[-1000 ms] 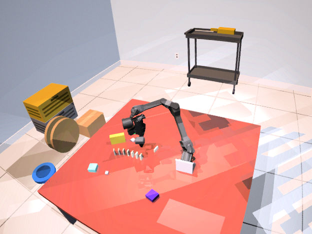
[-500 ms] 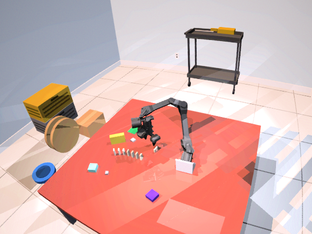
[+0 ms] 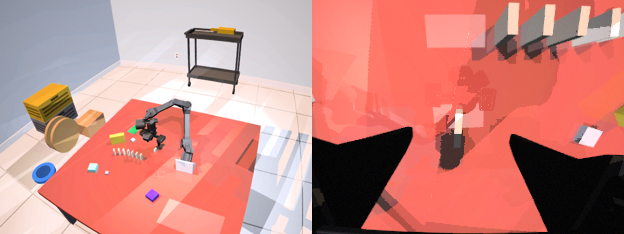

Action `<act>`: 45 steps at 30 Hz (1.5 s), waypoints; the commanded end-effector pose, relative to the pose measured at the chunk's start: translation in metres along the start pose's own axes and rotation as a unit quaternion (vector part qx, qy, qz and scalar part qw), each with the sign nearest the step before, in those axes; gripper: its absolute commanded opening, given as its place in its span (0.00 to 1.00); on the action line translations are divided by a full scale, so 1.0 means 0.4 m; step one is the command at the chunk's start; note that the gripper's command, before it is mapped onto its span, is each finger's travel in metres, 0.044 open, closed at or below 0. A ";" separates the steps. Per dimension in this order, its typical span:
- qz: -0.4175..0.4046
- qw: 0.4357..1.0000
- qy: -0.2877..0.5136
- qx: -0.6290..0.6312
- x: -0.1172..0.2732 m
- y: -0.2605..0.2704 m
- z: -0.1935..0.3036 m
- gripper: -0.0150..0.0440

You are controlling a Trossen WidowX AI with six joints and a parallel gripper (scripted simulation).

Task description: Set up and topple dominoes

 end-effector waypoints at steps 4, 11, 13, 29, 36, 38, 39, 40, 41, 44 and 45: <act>-0.003 1.000 0.007 0.004 -0.127 0.006 0.008 1.00; -0.003 1.000 0.007 0.004 -0.145 0.007 0.004 1.00; -0.003 1.000 0.007 0.004 -0.153 0.007 0.004 1.00; -0.003 1.000 0.008 0.004 -0.178 0.008 0.004 0.87; -0.003 1.000 0.008 0.004 -0.178 0.008 0.004 0.56; -0.003 1.000 0.008 0.004 -0.178 0.008 0.004 0.47; -0.003 1.000 0.008 0.004 -0.178 0.008 0.004 0.42; -0.003 1.000 0.008 0.004 -0.178 0.008 0.004 0.38; -0.003 1.000 0.008 0.004 -0.178 0.008 0.004 0.33; -0.003 1.000 0.008 0.004 -0.178 0.008 0.004 0.30; -0.003 1.000 0.008 0.004 -0.178 0.008 0.004 0.30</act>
Point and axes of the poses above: the point midway between the two fingers, 35 mm back from their tips, its own x axis back along the fingers, its own y axis across the jaws, z = x × y, the point moved 7 cm from there along x, back along the fingers, and after that the axes turned 7 degrees about -x, right-handed, at the moved point
